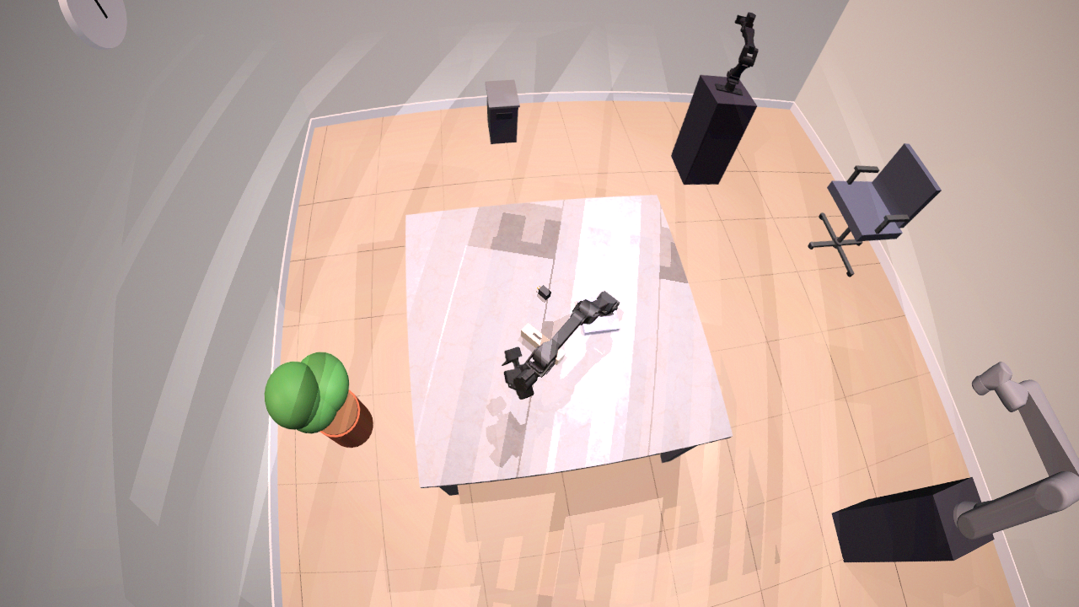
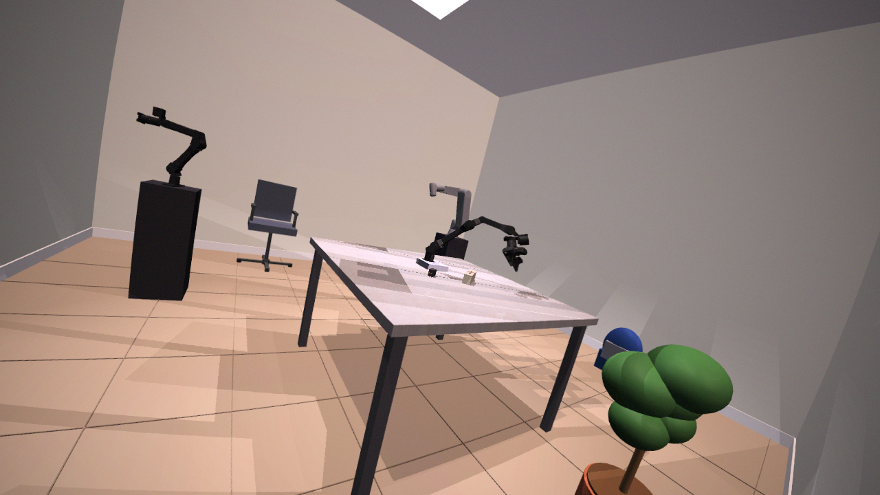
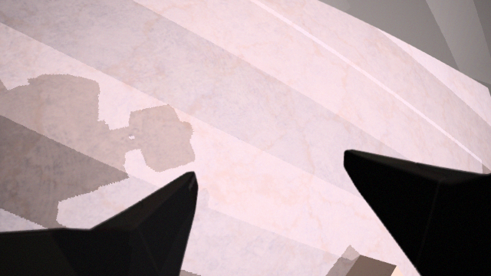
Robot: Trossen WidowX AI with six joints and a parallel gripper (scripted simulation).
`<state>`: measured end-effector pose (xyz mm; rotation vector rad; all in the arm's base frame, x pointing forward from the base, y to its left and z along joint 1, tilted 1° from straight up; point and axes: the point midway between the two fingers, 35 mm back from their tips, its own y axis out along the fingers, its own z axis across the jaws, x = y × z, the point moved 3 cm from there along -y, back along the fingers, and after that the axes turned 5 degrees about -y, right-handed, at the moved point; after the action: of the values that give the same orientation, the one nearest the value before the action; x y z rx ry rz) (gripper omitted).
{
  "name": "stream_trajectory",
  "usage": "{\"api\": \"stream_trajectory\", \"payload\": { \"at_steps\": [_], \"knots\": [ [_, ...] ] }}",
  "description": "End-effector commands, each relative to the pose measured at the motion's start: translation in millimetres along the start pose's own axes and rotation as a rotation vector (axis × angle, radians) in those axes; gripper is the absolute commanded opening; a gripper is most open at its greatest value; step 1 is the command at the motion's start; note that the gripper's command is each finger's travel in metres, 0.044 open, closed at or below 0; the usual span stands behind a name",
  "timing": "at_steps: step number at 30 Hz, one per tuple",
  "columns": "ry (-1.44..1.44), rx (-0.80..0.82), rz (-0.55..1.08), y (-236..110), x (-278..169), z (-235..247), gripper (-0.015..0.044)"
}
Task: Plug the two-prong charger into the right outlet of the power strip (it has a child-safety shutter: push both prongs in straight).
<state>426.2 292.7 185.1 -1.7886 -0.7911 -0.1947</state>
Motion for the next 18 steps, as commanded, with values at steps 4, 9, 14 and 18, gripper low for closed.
{"api": "stream_trajectory", "payload": {
  "at_steps": [4,9,14,18],
  "knots": [
    [0.022,-0.003,0.025,6.5,-3.6,-13.8,0.044],
    [0.068,-0.007,0.074,18.6,-12.4,-41.0,0.044],
    [0.115,-0.011,0.122,29.4,-22.8,-67.7,0.044],
    [0.153,-0.014,0.16,37.1,-32.3,-88.4,0.044]
  ]
}}
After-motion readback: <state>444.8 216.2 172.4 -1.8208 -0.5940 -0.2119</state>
